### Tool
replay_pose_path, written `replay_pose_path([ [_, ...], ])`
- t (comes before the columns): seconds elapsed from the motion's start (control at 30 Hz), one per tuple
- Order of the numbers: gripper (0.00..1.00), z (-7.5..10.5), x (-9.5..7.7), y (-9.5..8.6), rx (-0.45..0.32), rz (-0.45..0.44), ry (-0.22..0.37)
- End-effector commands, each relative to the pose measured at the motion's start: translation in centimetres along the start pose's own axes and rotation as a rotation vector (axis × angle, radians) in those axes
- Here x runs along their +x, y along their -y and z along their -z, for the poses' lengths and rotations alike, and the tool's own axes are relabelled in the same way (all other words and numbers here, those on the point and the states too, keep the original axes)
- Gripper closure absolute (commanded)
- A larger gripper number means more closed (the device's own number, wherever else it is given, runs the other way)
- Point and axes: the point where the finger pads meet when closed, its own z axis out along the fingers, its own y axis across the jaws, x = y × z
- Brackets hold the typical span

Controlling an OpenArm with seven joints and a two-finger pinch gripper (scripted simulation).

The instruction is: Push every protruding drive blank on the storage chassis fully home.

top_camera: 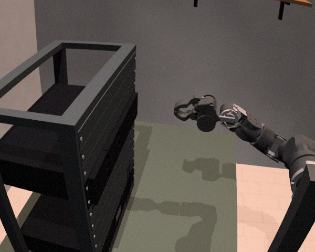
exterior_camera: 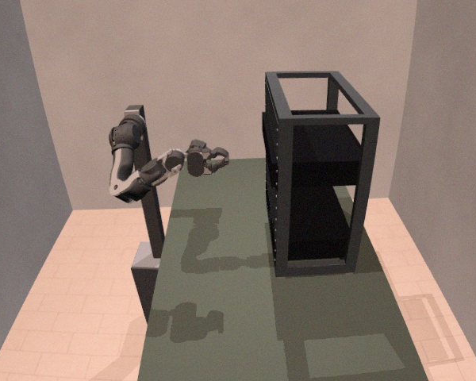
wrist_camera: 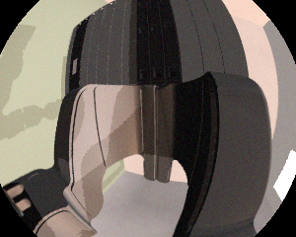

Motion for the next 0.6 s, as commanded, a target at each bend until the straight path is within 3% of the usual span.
replay_pose_path([
  [0.0,1.00,0.4,0.0,-0.4,-0.005,0.000,0.002],
  [0.2,1.00,1.8,-0.1,-0.3,-0.005,0.001,0.002],
  [0.57,1.00,6.9,-0.2,0.1,-0.003,0.002,0.003],
])
